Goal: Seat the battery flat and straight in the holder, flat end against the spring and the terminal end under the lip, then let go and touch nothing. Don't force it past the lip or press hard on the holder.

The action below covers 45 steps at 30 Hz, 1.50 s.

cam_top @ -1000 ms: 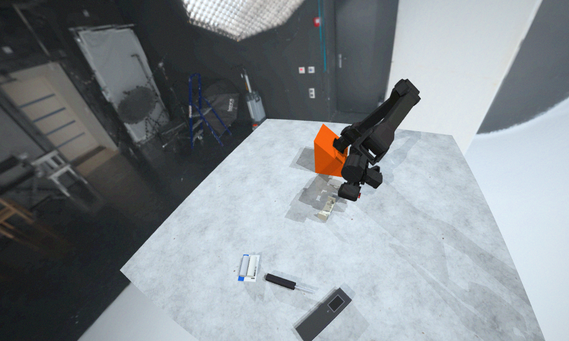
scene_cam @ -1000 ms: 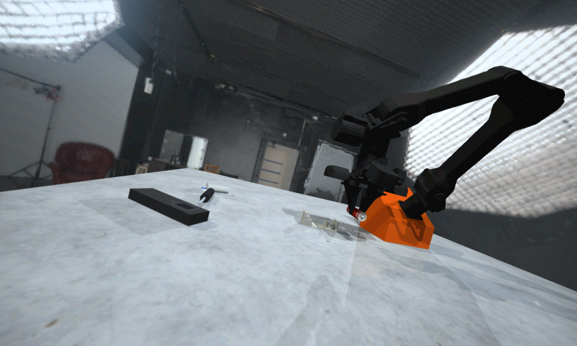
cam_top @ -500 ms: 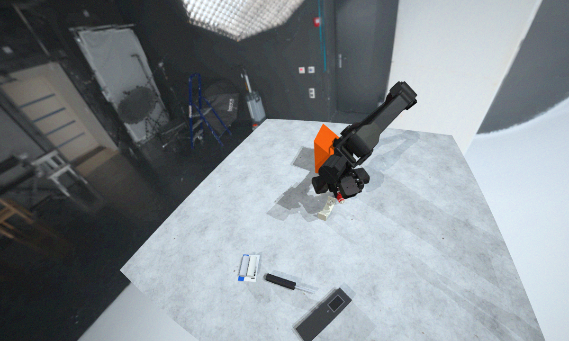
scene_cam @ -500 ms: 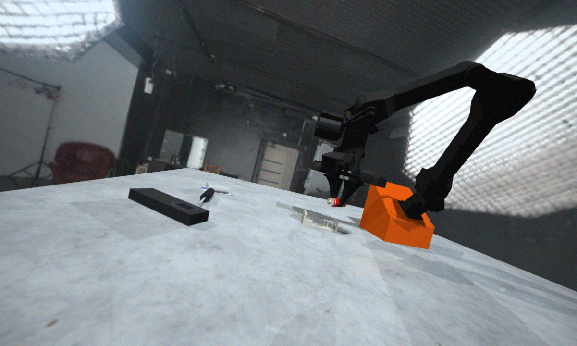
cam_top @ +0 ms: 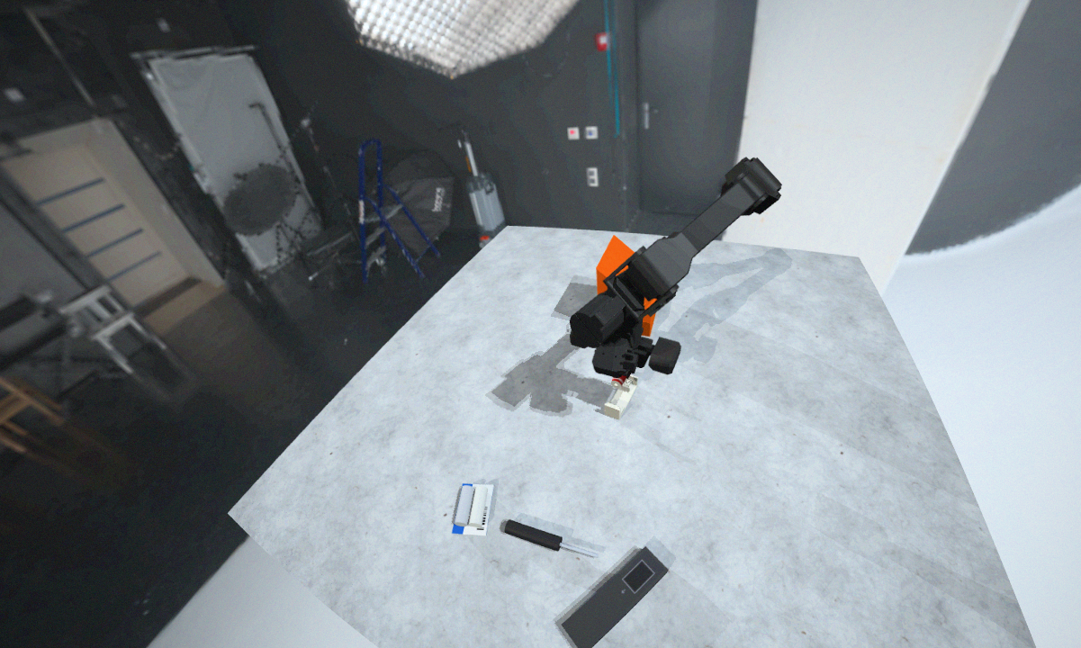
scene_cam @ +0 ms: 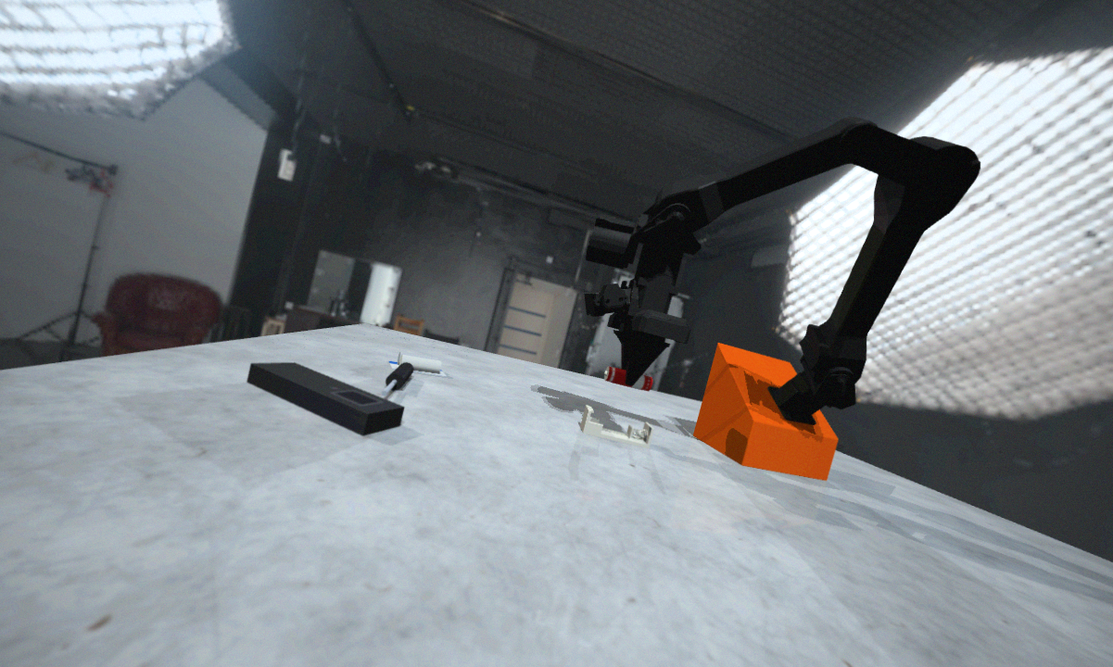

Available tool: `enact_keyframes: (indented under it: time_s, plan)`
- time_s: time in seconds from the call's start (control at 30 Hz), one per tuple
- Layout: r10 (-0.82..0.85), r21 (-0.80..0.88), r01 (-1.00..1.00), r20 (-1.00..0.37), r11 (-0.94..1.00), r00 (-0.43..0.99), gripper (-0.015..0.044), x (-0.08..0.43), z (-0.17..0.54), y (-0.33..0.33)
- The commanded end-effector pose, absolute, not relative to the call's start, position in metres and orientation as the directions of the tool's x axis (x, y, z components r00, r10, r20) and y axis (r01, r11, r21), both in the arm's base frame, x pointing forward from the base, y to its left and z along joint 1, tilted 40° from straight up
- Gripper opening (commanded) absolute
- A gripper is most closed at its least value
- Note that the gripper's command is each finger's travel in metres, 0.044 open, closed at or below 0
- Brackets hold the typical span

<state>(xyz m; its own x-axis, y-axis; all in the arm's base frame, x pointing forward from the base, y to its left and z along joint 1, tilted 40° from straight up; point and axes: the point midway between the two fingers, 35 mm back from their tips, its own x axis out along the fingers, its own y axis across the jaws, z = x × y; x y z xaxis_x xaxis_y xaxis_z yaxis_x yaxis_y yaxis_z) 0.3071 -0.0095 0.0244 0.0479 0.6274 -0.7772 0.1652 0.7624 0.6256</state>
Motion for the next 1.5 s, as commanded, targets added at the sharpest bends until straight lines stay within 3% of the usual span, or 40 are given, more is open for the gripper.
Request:
enact_keyframes:
  time_s: [0.0, 0.8, 1.47]
  plan:
    - [0.627, 0.623, 0.193, -0.778, 0.758, 0.046, 0.0068, 0.308, 0.024, -0.010]
    - [0.549, 0.608, 0.193, -0.786, 0.770, 0.286, 0.0068, 0.315, -0.007, 0.014]
    - [0.508, 0.602, 0.198, -0.776, 0.774, 0.373, 0.0068, 0.313, -0.015, 0.020]
